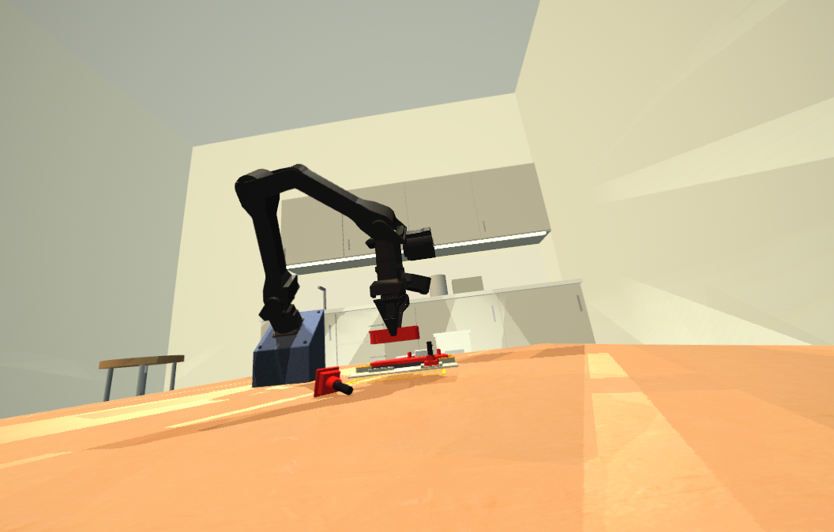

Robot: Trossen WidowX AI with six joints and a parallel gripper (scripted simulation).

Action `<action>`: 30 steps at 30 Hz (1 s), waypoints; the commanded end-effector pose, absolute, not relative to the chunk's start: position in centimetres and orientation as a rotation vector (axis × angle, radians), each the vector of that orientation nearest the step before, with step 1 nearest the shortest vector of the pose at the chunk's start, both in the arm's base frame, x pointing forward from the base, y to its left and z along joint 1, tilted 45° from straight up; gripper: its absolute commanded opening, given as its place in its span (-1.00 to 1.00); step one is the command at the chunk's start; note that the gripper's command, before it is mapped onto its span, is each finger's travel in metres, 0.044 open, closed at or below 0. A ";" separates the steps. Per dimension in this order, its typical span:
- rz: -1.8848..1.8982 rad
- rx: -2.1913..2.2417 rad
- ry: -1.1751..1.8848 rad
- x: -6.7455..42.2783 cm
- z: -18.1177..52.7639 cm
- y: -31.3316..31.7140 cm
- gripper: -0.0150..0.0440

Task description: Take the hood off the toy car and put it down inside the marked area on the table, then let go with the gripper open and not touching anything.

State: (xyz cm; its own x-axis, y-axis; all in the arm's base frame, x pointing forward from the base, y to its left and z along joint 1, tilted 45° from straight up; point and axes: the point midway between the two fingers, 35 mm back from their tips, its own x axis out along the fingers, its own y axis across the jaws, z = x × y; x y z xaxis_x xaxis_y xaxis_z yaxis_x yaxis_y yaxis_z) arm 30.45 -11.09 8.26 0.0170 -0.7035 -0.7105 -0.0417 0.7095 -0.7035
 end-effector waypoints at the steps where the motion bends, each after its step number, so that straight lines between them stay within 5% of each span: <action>1: -0.569 -0.652 1.488 30.5 8.0 -11.3 -0.49; 30: -0.570 -0.653 1.488 30.5 6.8 -12.5 -0.49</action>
